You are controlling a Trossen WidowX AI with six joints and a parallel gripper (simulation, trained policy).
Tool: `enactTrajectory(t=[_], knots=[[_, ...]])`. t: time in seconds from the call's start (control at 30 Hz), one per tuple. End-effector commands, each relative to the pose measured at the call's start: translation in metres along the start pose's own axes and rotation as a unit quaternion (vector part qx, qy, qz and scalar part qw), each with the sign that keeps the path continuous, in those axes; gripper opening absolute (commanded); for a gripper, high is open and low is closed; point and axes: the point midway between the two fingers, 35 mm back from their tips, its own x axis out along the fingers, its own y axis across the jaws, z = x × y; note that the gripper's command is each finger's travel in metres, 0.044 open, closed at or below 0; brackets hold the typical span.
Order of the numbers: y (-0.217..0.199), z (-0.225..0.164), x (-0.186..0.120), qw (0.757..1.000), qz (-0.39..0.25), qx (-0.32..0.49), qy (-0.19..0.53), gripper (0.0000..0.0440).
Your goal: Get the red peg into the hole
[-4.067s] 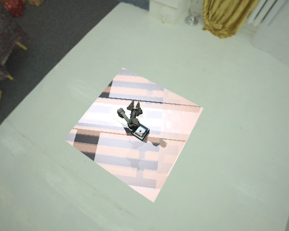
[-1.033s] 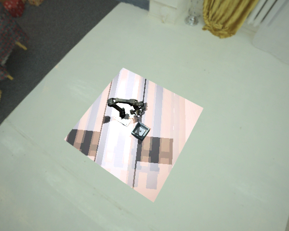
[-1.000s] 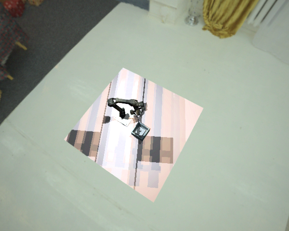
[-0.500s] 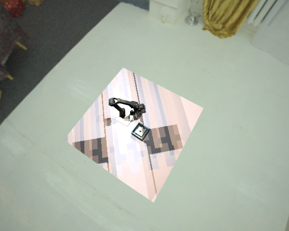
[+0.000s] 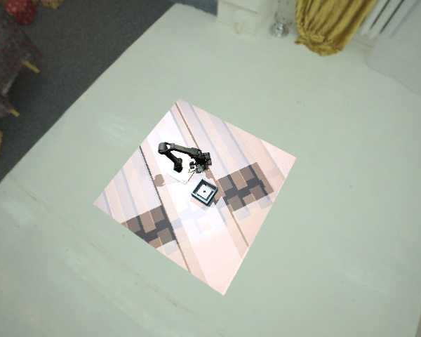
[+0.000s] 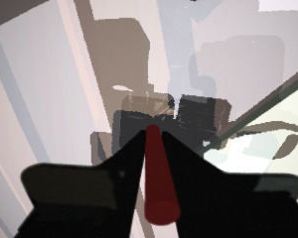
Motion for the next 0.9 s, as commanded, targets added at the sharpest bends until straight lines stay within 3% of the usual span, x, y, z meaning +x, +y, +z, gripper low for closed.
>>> enactTrajectory(t=[0.0, 0.43, 0.87], knots=[[0.006, 0.011, -0.014, 1.000, 0.012, -0.012, -0.021, 0.0000], [0.022, 0.057, -0.063, 0.996, 0.025, -0.027, -0.087, 0.0000], [0.021, 0.116, -0.076, 0.991, 0.015, 0.005, -0.131, 0.0000]])
